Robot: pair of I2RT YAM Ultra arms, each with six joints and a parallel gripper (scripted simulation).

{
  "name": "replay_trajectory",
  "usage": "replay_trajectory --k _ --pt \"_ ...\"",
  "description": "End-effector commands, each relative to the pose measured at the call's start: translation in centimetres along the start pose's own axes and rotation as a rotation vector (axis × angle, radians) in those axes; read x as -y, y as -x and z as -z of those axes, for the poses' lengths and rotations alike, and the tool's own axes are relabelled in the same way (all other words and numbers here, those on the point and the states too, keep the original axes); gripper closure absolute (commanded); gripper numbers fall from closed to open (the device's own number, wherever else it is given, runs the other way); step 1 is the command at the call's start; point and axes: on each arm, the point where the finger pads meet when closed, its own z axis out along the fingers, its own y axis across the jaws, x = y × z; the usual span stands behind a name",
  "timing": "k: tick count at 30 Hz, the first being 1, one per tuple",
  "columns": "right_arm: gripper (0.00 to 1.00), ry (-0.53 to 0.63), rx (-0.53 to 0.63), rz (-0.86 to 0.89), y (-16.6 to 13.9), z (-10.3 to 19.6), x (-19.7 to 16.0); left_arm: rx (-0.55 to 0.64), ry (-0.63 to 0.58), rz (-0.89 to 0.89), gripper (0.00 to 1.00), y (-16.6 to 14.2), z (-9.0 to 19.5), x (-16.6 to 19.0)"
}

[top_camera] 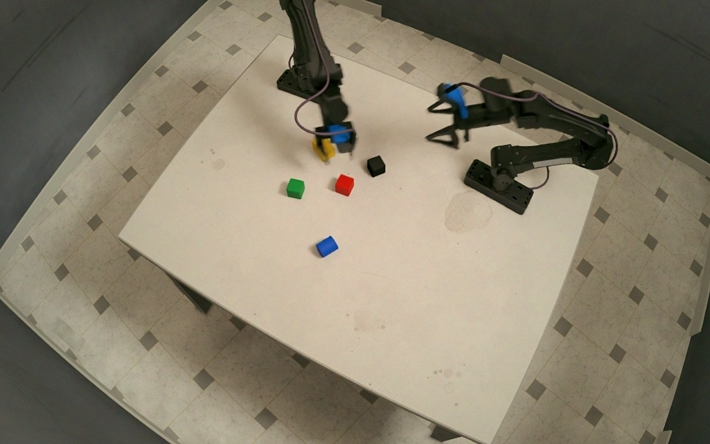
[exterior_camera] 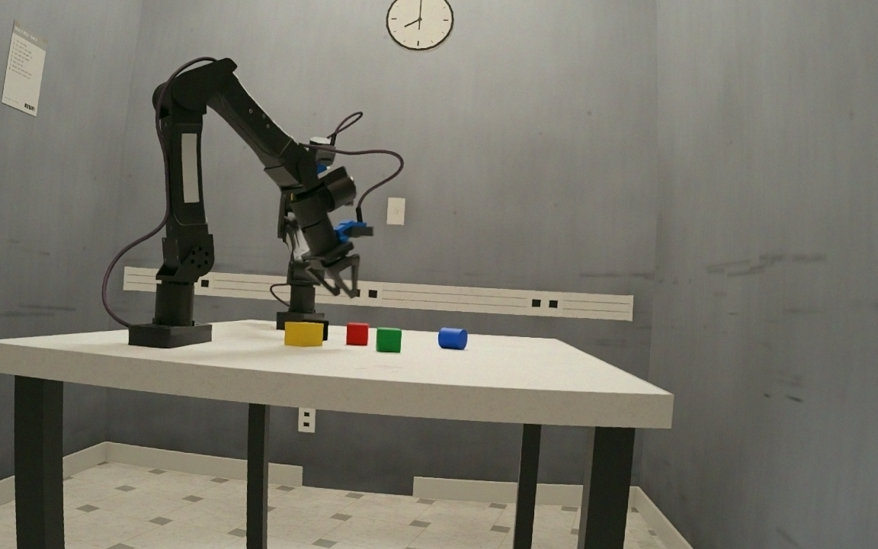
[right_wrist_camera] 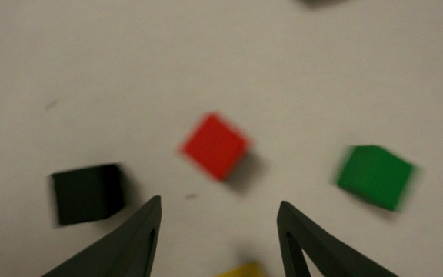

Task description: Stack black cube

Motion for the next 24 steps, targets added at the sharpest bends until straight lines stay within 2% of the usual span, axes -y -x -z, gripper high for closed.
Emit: replay_trajectory --k 1,6,11,14,24 --pt "0.36 0.006 0.007 0.053 -1.1 -1.7 -3.2 -0.136 -0.073 -0.031 0.0 -2.0 6.0 1.2" --pt "0.36 0.049 0.0 0.142 -2.9 -2.2 -7.0 -0.127 -0.101 -0.045 0.0 -2.3 9.6 1.1" --pt "0.36 0.067 -0.007 0.181 -3.9 -2.3 -8.4 -0.106 -0.11 -0.049 0.0 -2.2 11.0 1.1" --pt "0.36 0.076 -0.015 0.2 -4.4 -2.3 -9.0 -0.069 -0.11 -0.047 0.0 -1.4 11.3 1.0" --pt "0.36 0.078 -0.019 0.206 -4.5 -3.1 -8.7 -0.069 -0.11 -0.047 0.0 -1.4 11.3 1.0"
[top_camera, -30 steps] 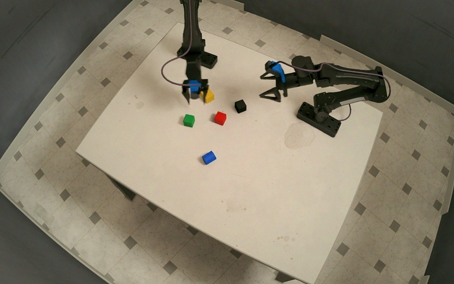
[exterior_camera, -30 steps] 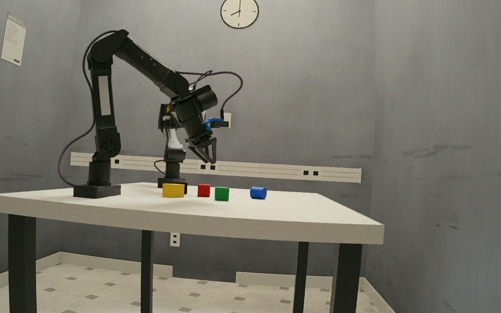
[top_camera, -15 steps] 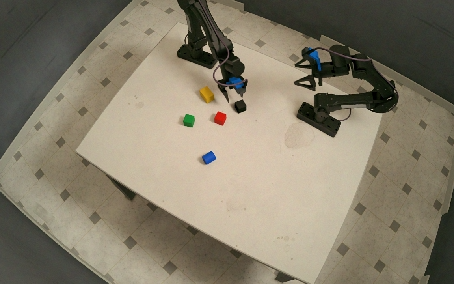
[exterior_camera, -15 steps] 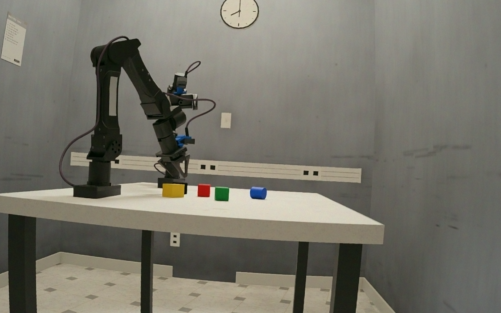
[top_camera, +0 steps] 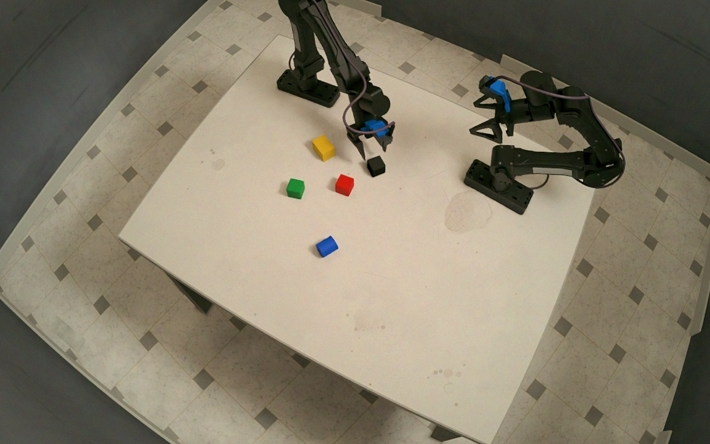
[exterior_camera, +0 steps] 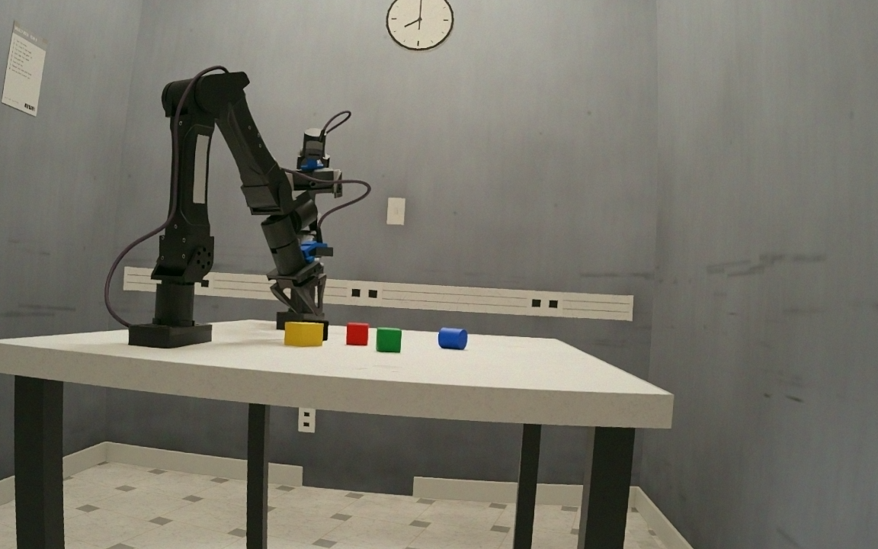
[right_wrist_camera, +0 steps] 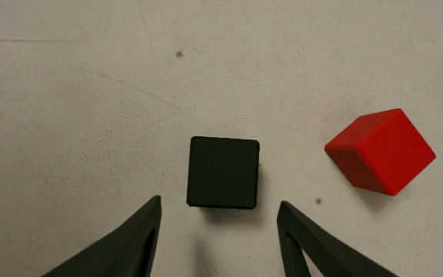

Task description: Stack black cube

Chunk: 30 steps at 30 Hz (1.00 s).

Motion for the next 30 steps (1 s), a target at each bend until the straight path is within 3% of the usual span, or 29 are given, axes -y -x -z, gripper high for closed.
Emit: replay_trajectory --k 1,30 --pt "0.36 -0.012 -0.009 0.002 -0.6 -0.8 0.5 0.03 0.012 0.009 0.0 0.4 1.1 -0.3" --pt "0.36 -0.003 0.001 -0.002 -0.2 -4.5 0.3 0.01 0.006 0.003 0.0 0.2 0.7 -0.2"
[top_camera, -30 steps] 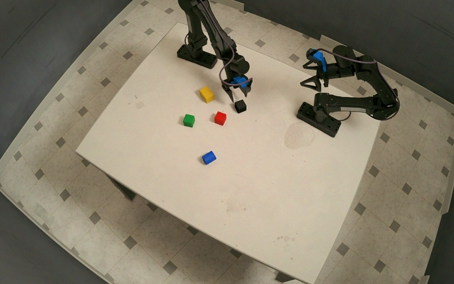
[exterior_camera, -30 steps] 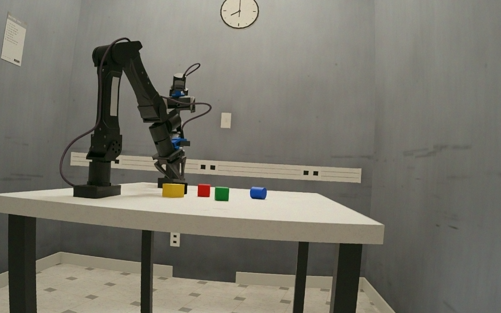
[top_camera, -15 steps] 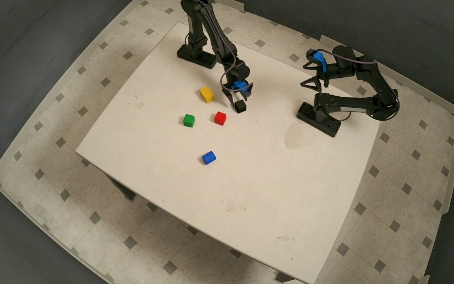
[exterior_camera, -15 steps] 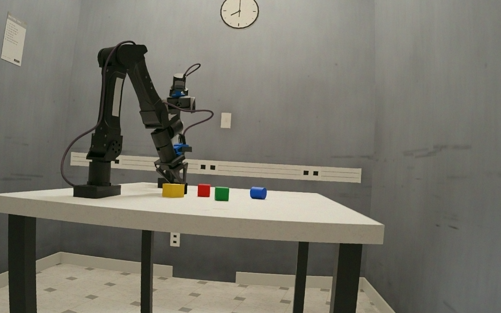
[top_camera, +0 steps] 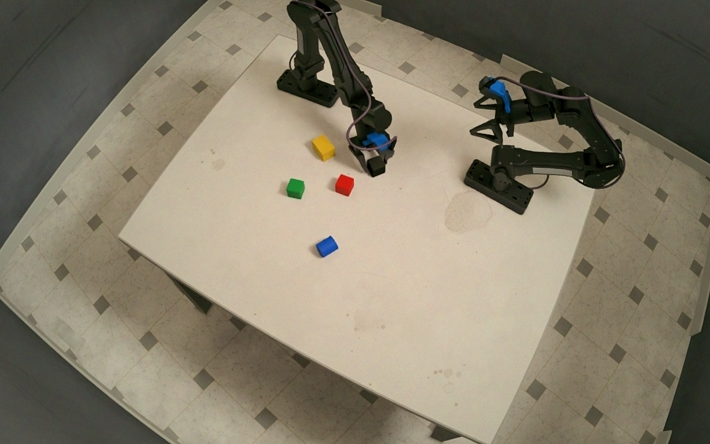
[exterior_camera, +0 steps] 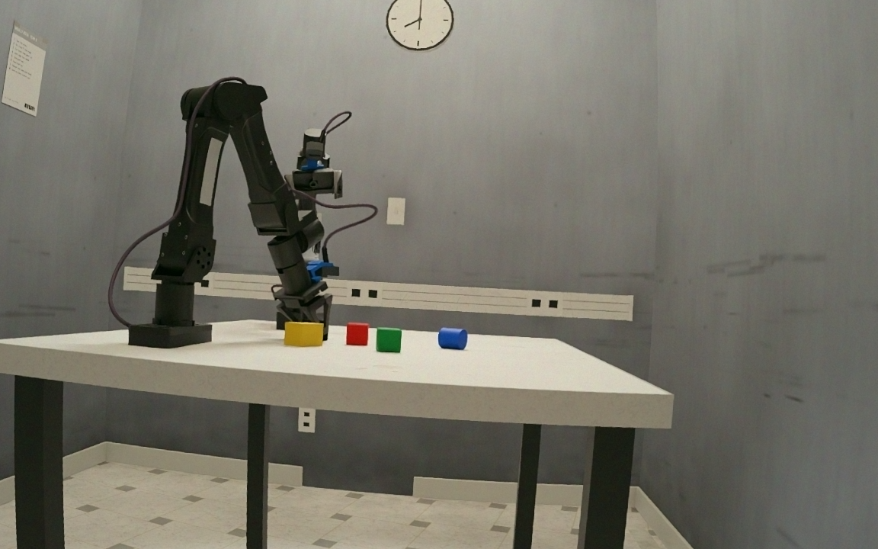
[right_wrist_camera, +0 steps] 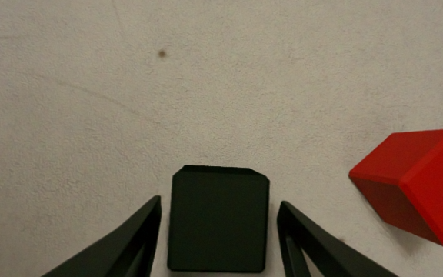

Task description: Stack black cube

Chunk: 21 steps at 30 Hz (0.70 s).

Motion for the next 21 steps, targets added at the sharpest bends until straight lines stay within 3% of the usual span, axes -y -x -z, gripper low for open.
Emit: replay_trajectory --k 1,5,6,21 --pt "0.36 0.007 0.011 -0.002 0.27 -0.41 -0.01 0.017 0.003 0.0 0.0 0.35 0.67 -0.11" --pt "0.36 0.007 0.011 -0.002 0.27 -0.41 0.0 0.017 0.003 0.0 0.0 0.35 0.67 -0.11" --pt "0.45 0.007 0.011 -0.002 0.27 -0.41 0.0 0.017 0.003 0.0 0.0 0.35 0.67 -0.11" --pt "0.62 0.003 0.008 -0.001 0.2 -0.17 -0.02 0.017 0.003 0.0 0.0 0.35 0.67 -0.11"
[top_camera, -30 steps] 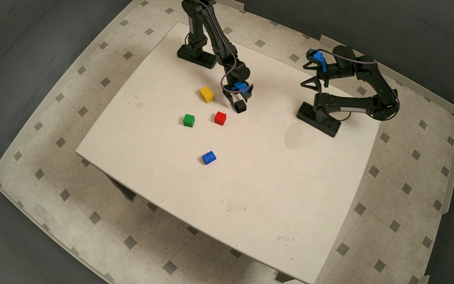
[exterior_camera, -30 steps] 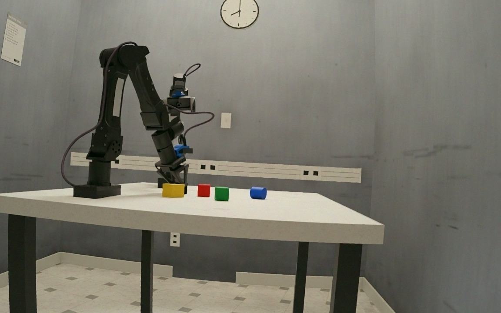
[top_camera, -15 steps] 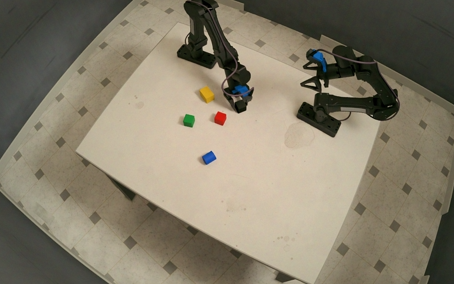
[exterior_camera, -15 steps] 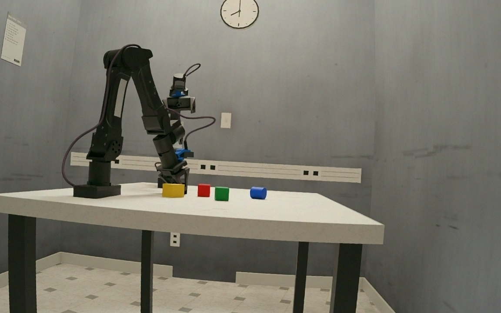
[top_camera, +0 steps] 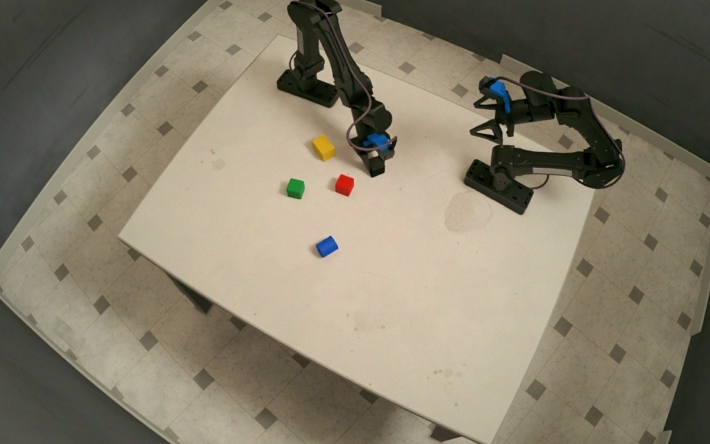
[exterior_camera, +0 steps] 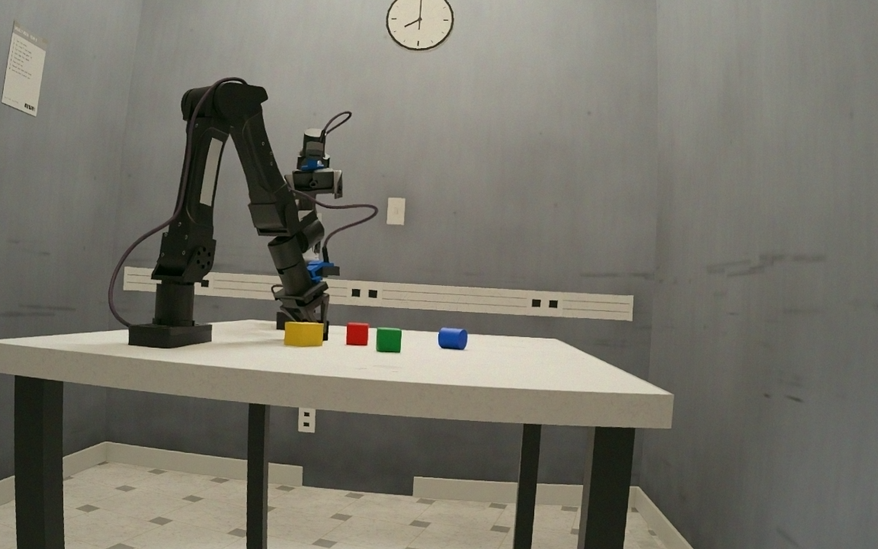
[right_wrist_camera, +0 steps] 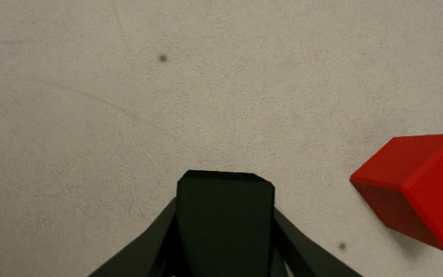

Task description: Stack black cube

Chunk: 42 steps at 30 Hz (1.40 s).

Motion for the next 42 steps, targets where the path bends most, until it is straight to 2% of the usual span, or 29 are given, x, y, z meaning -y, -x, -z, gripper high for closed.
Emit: replay_trajectory --k 1,4,7,8,10,11,12,16,21,23,26,28,31,33,35,38,42 --pt "0.62 0.001 0.0 -0.001 0.0 -0.1 0.0 0.017 0.003 0.0 0.0 0.4 0.7 -0.1" --pt "0.66 0.001 0.0 -0.001 0.0 -0.1 0.0 0.017 0.003 0.0 0.0 0.4 0.7 -0.1" --pt "1.0 0.001 0.0 -0.001 0.0 -0.1 0.0 0.017 0.003 0.0 0.0 0.4 0.7 -0.1" --pt "1.0 0.001 0.0 -0.001 0.0 -0.1 0.0 0.017 0.003 0.0 0.0 0.4 0.7 -0.1" --pt "0.77 -0.002 -0.012 0.001 -0.2 0.1 0.1 0.017 0.003 0.0 0.0 0.4 0.7 -0.1" --pt "0.66 0.002 0.008 -0.001 0.7 0.6 0.0 0.017 0.003 0.0 0.0 0.4 0.7 -0.1" --pt "0.65 0.002 0.008 -0.001 0.9 1.0 0.0 0.017 0.003 0.0 0.0 0.4 0.7 -0.1" --pt "0.65 0.002 0.008 -0.001 2.3 3.4 0.0 0.017 0.003 0.0 0.0 0.4 0.7 -0.1" --pt "0.65 -0.004 -0.023 0.002 1.8 4.0 0.1 0.017 0.003 0.0 0.0 0.4 0.7 -0.1" --pt "0.65 -0.01 -0.054 0.006 1.3 4.4 0.3 0.076 0.01 0.003 0.0 1.6 1.2 -0.3" --pt "0.65 -0.019 -0.104 0.011 0.8 5.8 0.5 0.122 0.029 0.013 0.0 3.6 -0.1 -0.7" --pt "0.65 -0.025 -0.131 0.014 1.1 7.5 0.7 0.167 0.05 0.022 0.0 5.2 -1.4 -1.1" --pt "0.65 0.04 -0.063 0.077 4.5 10.3 0.5 0.23 0.09 0.036 0.0 7.8 -4.0 -2.1" --pt "0.65 0.061 -0.03 0.1 5.7 11.6 2.3 0.258 0.126 0.047 0.0 8.9 -6.2 -3.1" --pt "0.65 0.061 -0.03 0.1 5.7 11.6 2.3 0.258 0.126 0.047 0.0 8.9 -6.2 -3.1" --pt "0.65 0.071 0.001 0.117 6.3 12.8 6.4 0.284 0.181 0.066 0.0 9.7 -9.4 -4.9" --pt "0.65 0.066 -0.007 0.106 5.9 12.7 11.1 0.287 0.224 0.081 0.0 9.4 -12.1 -6.4"
